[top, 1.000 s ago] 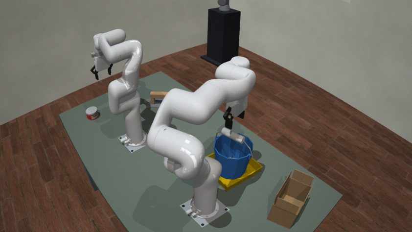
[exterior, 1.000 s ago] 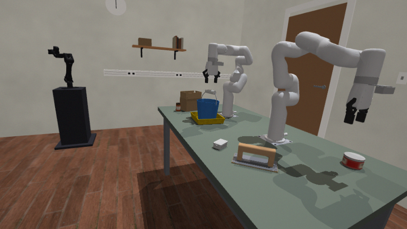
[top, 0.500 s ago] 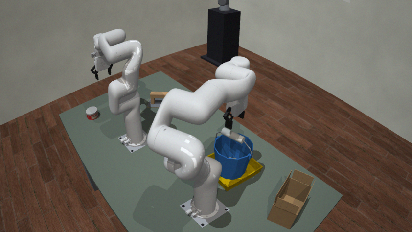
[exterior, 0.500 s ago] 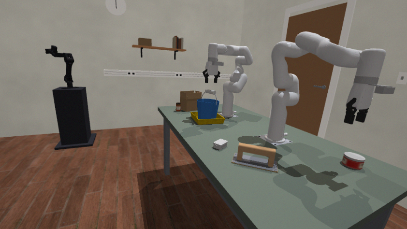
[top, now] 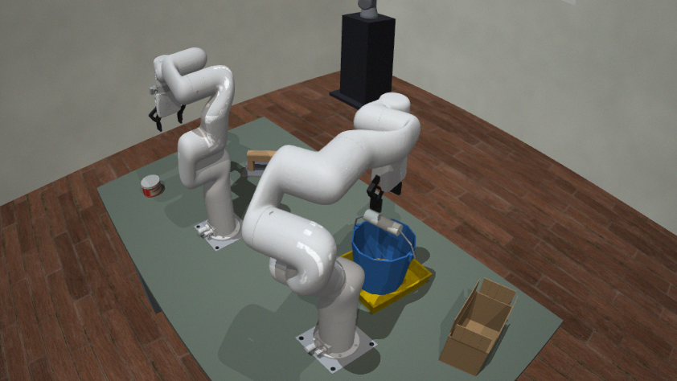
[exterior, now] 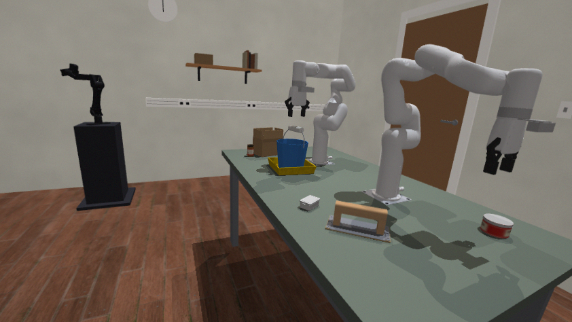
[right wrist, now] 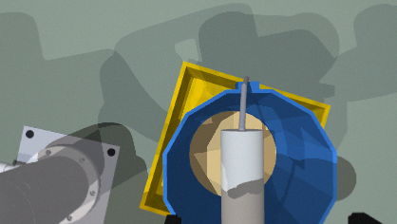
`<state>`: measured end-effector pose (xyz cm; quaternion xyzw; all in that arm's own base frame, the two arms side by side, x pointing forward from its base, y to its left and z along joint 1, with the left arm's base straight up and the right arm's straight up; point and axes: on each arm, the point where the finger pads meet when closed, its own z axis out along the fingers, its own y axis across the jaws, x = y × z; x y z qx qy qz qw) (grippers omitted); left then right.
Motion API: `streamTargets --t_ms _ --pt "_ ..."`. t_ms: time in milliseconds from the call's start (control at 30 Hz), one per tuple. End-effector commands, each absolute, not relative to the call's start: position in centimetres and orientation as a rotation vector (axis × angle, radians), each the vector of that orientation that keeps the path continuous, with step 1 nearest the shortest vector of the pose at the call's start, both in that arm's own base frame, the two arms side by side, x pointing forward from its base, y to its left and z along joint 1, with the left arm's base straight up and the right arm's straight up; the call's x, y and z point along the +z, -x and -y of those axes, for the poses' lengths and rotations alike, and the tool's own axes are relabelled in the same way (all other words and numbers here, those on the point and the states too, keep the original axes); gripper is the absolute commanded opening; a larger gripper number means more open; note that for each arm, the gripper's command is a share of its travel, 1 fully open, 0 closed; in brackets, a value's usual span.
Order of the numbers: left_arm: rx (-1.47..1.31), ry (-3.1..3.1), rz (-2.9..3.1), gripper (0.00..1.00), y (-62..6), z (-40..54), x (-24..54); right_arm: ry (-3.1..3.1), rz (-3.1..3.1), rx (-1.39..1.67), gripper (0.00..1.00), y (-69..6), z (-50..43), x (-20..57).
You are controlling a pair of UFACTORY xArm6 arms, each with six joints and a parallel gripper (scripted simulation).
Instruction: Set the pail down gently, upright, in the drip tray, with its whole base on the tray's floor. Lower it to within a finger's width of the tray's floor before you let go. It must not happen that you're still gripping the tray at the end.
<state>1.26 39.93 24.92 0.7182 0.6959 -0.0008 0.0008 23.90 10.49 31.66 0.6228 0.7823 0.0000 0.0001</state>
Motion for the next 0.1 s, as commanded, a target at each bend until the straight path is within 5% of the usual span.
streamTargets --t_ms 0,67 --pt "0.000 -2.256 -2.186 1.00 -1.26 -39.98 25.00 -1.956 -2.457 0.002 1.00 -23.92 -10.50 31.71" --pt "0.000 -2.256 -2.186 1.00 -1.26 -39.98 25.00 -1.956 -2.457 0.002 1.00 -23.92 -10.50 31.71"
